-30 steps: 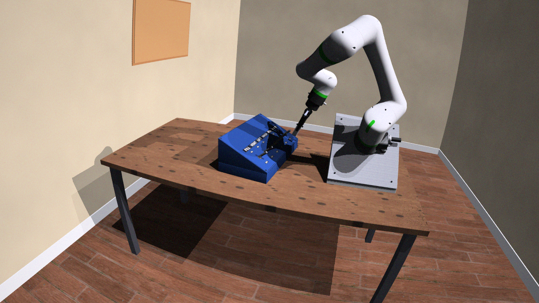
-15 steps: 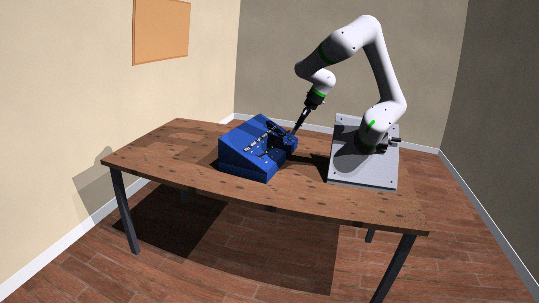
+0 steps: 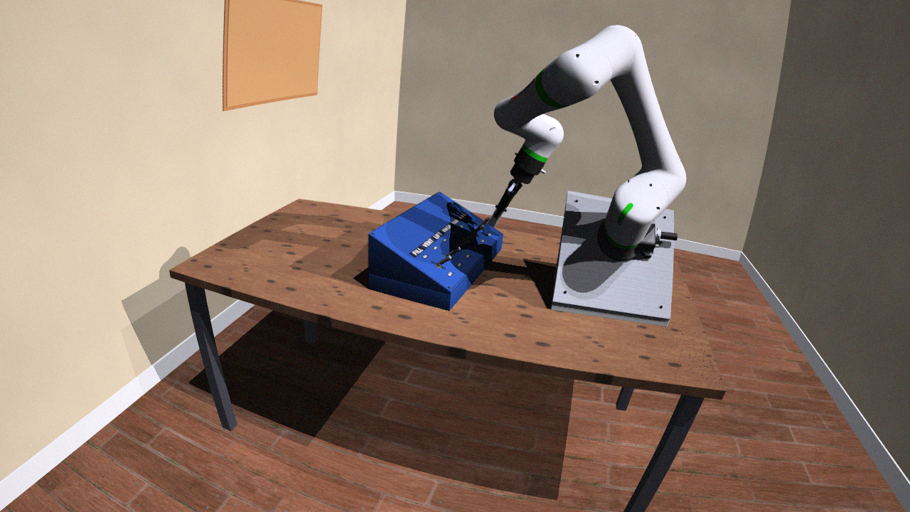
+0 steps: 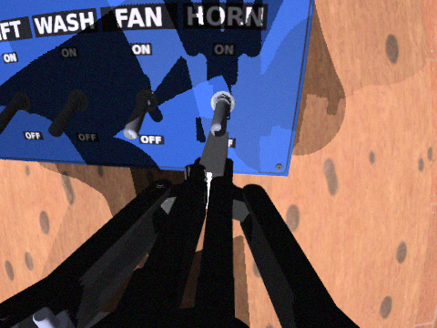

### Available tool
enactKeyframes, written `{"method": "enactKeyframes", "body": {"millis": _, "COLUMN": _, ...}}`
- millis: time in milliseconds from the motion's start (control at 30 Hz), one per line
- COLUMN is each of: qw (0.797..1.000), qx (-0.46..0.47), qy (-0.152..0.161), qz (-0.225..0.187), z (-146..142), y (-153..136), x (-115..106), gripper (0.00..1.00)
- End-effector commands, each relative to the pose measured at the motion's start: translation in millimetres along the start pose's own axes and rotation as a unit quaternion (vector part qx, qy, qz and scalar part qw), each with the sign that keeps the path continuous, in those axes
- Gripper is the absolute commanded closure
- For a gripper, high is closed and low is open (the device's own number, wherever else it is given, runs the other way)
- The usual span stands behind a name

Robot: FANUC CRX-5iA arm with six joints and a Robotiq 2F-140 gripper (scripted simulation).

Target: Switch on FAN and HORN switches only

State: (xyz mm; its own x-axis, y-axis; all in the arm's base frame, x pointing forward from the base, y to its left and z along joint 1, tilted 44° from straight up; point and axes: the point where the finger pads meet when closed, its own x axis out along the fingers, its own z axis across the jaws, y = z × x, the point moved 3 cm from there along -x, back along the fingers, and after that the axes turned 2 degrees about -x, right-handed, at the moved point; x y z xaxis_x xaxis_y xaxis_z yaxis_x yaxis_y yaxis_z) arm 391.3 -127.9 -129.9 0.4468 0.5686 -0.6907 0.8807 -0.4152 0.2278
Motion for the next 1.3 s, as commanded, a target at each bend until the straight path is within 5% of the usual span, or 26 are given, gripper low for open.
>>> {"method": "enactKeyframes", "body": {"millis": 0, "qw": 1.0, "qx": 0.0, "qy": 0.0, "qz": 0.0, "z": 0.3, "y": 3.0, "x": -0.2, "gripper": 1.0}}
{"method": "enactKeyframes", "body": {"millis": 1267, "qw": 1.0, "qx": 0.0, "qy": 0.0, "qz": 0.0, "z": 0.7, "y": 14.0, "x": -0.2, "gripper": 1.0}}
